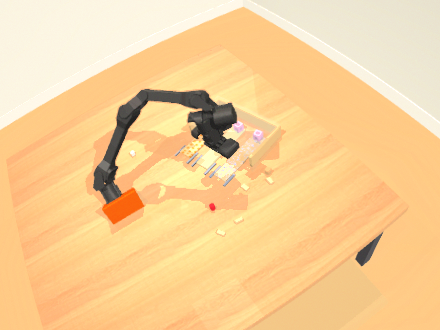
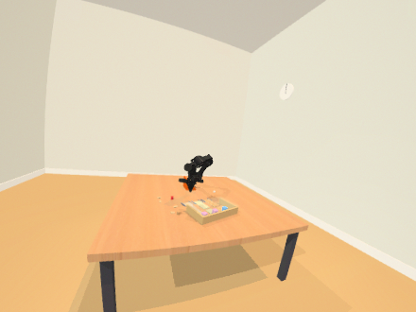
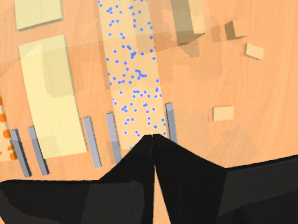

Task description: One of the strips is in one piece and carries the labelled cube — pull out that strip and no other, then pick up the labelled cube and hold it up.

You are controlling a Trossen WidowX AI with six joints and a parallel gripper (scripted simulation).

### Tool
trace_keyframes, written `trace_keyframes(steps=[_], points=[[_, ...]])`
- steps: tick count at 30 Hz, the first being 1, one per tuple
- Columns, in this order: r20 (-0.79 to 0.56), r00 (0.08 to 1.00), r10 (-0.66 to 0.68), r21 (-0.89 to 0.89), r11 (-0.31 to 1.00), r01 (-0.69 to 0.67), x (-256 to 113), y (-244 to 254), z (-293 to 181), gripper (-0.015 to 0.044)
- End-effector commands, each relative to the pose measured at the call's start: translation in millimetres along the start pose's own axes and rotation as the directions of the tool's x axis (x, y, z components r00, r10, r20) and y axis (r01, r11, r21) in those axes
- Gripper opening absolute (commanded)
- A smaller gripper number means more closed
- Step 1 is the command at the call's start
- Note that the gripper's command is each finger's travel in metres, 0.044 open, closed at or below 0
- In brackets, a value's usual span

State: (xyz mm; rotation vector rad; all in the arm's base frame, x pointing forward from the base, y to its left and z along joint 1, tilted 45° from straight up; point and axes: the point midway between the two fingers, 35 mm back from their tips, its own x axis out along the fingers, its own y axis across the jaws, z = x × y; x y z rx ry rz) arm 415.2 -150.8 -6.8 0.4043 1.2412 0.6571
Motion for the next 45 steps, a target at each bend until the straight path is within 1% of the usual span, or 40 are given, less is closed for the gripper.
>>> trace_keyframes(steps=[1,11,45], points=[[-0.147,0.987,0.068,-0.07,0.994,-0.079,26.9,-0.9,-8.9,0.0],[-0.156,0.985,0.072,-0.074,0.994,-0.085,30.6,-0.3,-9.8,0.0],[-0.155,0.985,0.074,-0.074,0.994,-0.086,85.8,2.0,-18.0,0.0]])
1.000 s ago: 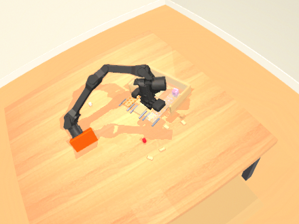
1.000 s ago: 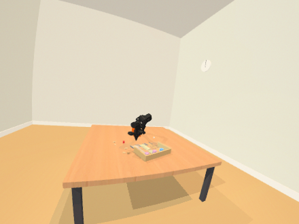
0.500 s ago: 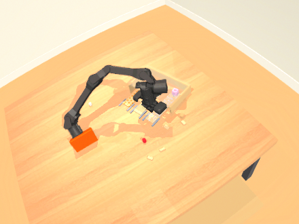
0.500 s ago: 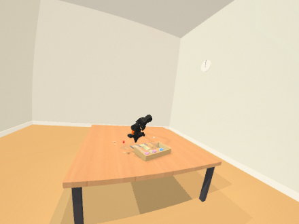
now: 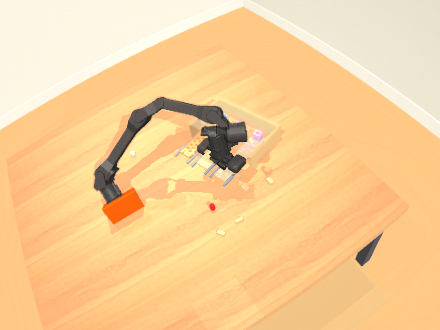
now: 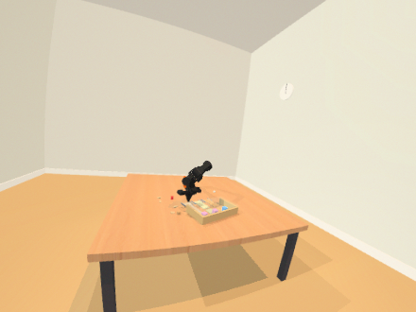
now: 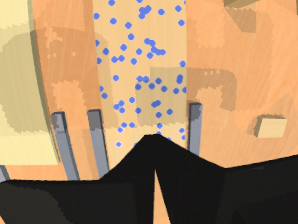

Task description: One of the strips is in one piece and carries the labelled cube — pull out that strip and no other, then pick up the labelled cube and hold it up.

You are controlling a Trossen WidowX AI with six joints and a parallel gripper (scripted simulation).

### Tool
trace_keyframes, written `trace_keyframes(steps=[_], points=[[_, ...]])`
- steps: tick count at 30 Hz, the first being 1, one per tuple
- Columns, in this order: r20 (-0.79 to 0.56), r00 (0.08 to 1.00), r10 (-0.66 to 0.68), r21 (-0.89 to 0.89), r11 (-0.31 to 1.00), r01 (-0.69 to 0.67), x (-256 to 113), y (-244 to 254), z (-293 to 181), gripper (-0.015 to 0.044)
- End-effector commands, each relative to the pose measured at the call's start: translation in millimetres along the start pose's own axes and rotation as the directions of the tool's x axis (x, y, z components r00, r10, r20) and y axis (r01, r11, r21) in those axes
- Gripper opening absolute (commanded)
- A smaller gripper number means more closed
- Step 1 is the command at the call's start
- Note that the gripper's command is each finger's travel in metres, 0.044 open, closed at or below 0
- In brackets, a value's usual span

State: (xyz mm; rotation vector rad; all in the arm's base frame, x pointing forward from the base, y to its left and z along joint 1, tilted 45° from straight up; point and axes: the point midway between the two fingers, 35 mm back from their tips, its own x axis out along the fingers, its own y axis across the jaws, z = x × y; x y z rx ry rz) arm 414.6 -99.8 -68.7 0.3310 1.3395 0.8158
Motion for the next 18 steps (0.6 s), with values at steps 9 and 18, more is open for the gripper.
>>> trace_keyframes(steps=[9,18], points=[[0.0,1.0,0.008,0.009,1.0,-0.008,19.7,2.6,-2.9,0.0],[0.0,1.0,0.008,0.009,1.0,-0.008,19.7,2.6,-2.9,0.0]])
